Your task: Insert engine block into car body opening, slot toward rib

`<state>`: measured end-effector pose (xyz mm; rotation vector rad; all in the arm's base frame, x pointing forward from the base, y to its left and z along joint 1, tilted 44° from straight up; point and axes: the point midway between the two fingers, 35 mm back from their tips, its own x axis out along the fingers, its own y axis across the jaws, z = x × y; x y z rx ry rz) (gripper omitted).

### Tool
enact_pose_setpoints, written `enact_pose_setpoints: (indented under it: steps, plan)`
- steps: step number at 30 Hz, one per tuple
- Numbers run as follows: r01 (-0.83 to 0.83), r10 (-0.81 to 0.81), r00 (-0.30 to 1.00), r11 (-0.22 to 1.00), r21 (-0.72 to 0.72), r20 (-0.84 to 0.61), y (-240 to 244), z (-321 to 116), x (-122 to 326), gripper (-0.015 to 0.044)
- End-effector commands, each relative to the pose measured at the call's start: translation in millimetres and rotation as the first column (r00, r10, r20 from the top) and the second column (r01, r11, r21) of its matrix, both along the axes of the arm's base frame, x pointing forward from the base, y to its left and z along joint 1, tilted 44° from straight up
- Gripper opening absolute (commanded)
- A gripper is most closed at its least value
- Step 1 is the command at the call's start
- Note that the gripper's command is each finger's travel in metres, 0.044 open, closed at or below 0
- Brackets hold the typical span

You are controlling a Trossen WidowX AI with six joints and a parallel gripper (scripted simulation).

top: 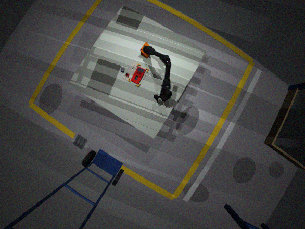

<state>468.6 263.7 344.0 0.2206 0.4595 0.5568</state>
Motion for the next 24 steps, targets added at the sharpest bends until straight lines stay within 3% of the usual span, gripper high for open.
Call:
enact_pose_setpoints:
  steps: [1,12,24]
  plan:
    - [0.057,-0.056,0.992,0.998,0.008,-0.111,-20.4,-30.5,13.3,0.044]
    - [0.243,-0.211,0.907,0.969,0.045,-0.364,-83.4,-87.9,37.5,0.044]
    - [0.466,-0.343,0.717,0.883,0.051,-0.607,-155.7,-144.4,47.3,0.044]
